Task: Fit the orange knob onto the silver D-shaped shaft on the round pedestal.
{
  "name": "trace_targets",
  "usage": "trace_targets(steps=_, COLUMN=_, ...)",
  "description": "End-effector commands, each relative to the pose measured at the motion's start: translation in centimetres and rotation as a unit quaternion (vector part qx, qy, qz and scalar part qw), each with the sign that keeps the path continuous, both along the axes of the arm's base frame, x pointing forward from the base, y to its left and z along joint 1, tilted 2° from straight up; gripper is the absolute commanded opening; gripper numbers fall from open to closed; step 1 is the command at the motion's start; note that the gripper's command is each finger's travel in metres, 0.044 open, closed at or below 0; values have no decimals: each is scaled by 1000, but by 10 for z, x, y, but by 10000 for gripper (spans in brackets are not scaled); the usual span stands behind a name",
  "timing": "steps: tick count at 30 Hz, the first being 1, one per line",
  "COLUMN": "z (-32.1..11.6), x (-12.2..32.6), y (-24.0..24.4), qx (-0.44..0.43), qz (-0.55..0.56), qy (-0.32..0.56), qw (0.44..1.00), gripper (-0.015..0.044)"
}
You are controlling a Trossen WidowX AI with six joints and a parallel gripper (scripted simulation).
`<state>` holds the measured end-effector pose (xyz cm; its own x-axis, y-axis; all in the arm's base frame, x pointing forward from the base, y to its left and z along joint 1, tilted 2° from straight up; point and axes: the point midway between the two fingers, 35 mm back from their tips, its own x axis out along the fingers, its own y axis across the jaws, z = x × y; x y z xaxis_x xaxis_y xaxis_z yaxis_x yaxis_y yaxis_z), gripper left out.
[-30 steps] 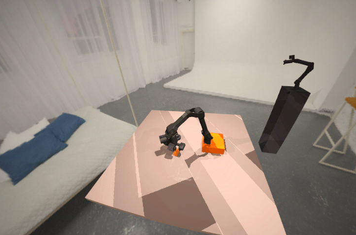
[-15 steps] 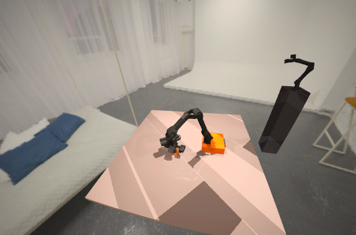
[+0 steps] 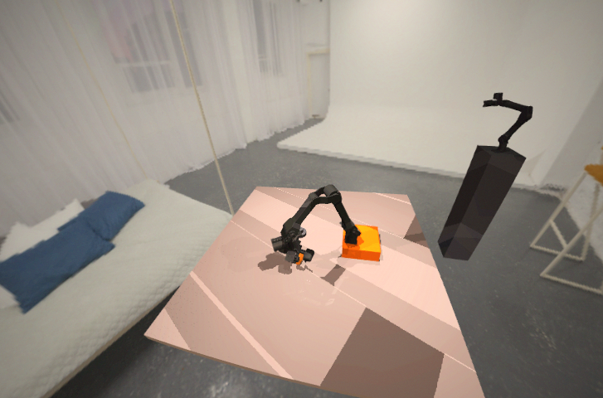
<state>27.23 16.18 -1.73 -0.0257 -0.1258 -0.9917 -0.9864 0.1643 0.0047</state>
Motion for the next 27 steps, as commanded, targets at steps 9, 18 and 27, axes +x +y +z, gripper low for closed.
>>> trace_targets(steps=9, z=-9, x=-2, y=-2, qx=-4, qz=-2, qy=1, qw=1000, gripper=282)
trace_targets(steps=18, z=-9, x=-2, y=-2, qx=-4, qz=-2, qy=1, qw=1000, gripper=240)
trace_targets(steps=27, z=-9, x=-2, y=-2, qx=-4, qz=-2, qy=1, qw=1000, gripper=180)
